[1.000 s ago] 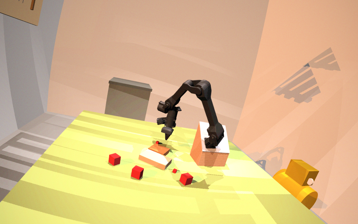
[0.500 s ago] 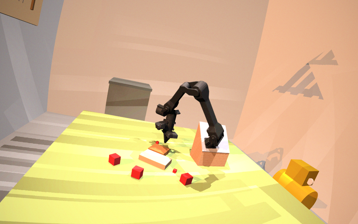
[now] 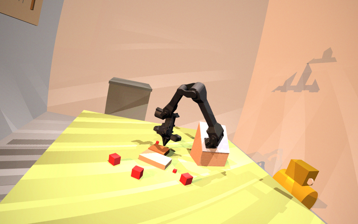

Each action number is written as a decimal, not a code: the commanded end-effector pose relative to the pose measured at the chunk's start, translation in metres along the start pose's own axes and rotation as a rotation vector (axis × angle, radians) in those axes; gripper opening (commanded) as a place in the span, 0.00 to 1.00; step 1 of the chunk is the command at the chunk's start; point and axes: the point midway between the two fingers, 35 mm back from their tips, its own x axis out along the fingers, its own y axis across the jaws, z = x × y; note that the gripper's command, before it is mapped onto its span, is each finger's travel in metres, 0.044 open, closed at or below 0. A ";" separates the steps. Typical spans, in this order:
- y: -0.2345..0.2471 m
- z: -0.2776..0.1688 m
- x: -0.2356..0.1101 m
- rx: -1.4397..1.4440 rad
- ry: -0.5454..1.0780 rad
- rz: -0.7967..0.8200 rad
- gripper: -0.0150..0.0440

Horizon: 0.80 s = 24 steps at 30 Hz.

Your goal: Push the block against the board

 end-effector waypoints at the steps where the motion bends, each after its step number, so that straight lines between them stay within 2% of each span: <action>1: 0.001 0.001 0.005 -0.124 -0.004 0.002 0.25; 8: 0.003 0.002 0.013 -0.340 -0.005 0.003 0.25; 24: 0.005 0.013 0.013 -0.344 -0.004 0.001 0.25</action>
